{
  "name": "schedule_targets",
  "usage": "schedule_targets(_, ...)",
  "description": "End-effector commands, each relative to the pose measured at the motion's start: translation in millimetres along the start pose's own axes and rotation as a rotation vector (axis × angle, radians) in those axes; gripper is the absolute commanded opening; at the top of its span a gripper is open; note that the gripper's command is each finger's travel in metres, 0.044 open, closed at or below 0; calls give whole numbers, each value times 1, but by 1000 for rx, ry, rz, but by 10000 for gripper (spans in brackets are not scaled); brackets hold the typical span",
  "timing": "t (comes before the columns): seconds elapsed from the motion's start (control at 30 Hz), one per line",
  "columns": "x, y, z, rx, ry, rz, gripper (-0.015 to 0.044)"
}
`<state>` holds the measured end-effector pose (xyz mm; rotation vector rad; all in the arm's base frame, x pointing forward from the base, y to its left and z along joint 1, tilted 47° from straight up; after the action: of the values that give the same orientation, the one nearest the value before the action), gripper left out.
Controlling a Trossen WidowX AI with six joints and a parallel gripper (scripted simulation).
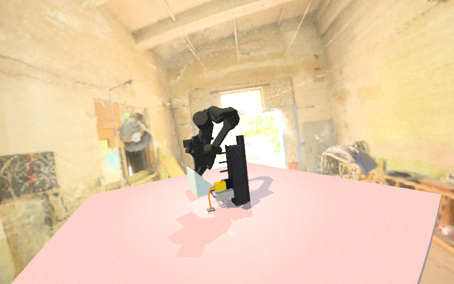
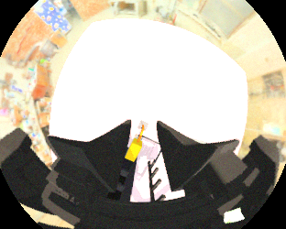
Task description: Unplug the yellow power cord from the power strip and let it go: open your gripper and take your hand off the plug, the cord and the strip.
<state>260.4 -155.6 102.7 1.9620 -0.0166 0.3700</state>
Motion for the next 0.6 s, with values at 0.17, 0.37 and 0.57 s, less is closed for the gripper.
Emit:
schedule_targets(0.17,5,-55,-17,384,-381,-113,160)
schedule_targets(0.37,5,-55,-17,384,-381,-113,160)
schedule_targets(0.57,6,-53,-20,384,-381,-113,160)
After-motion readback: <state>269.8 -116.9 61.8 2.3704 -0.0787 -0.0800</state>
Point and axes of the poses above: the point midway between the two fingers, 35 mm back from their tips, its own y axis back along the fingers, its own x axis across the jaws, z = x × y, the point moved 7 cm from there along y, back along the fingers, and after that the axes turned 2 degrees about y, right-handed, at the moved point
